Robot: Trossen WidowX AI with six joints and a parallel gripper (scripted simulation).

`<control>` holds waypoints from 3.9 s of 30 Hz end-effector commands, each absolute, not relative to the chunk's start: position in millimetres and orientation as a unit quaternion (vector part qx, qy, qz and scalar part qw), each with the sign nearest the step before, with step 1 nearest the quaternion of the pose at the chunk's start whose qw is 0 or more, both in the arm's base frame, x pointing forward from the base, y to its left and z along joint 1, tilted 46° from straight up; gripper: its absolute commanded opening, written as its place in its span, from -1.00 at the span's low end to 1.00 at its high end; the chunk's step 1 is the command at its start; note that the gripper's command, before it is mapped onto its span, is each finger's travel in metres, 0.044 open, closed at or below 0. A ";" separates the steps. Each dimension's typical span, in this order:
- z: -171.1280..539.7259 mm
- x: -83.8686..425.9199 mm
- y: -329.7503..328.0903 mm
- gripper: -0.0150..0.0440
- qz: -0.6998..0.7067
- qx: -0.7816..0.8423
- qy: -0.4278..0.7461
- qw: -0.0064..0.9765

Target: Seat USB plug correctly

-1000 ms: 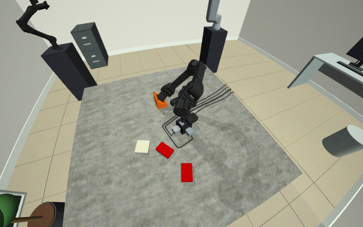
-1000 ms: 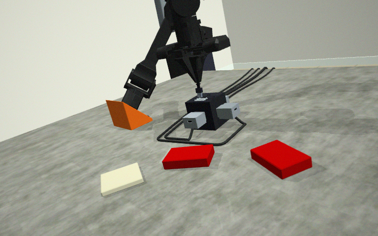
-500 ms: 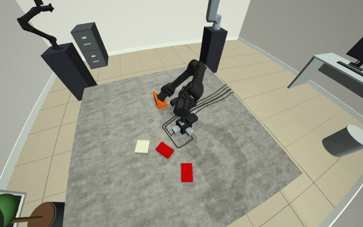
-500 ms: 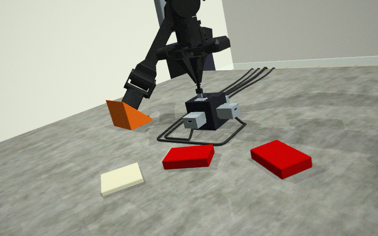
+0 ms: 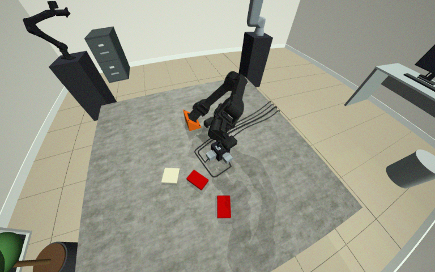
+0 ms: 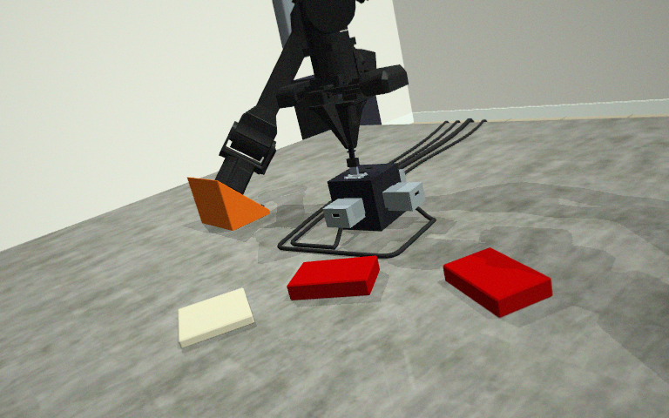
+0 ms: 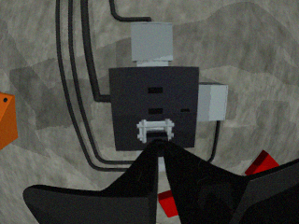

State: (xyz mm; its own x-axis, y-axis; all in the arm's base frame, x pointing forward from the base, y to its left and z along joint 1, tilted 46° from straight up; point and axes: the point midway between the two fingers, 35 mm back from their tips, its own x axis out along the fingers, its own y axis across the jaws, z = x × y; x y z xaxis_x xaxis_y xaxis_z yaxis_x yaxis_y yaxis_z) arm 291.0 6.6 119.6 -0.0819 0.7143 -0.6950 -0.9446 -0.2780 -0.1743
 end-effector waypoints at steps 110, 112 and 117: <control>110.7 290.4 16.8 -0.49 0.716 -0.351 0.163 0.581; 110.5 290.4 17.0 -0.49 0.716 -0.351 0.163 0.581; 110.1 290.3 17.4 -0.49 0.716 -0.351 0.163 0.581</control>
